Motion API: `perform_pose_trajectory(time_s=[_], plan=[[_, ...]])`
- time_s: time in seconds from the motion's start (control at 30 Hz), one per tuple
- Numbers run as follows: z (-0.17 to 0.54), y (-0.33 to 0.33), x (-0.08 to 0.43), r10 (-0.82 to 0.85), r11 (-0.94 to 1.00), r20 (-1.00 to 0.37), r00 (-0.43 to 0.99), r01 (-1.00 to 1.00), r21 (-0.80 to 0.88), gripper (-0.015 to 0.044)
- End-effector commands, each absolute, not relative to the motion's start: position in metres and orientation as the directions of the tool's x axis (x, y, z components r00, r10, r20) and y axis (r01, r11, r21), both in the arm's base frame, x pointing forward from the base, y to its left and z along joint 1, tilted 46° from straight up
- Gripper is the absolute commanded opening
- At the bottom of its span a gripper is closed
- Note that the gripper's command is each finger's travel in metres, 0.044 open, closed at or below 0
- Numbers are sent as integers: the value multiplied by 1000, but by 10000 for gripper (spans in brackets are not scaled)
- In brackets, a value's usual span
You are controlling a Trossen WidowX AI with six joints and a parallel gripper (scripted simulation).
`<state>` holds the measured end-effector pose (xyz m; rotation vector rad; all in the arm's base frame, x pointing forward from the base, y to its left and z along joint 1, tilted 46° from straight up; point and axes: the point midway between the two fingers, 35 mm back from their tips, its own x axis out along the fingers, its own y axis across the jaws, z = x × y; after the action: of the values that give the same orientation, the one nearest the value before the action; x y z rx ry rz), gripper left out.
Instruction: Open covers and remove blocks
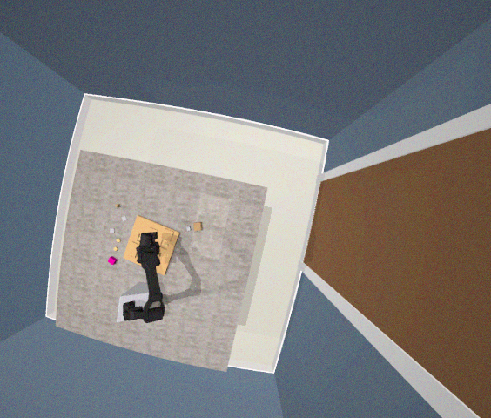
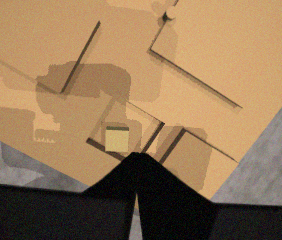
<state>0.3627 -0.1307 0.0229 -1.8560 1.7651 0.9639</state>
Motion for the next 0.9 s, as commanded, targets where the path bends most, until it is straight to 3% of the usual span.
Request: perform_pose_trajectory(time_s=[0.0, 0.87], plan=[[34, -146, 356, -712, -143, -701, -47, -967, 211, 0], [-3, -186, 350, -715, -147, -698, -49, -964, 219, 0]])
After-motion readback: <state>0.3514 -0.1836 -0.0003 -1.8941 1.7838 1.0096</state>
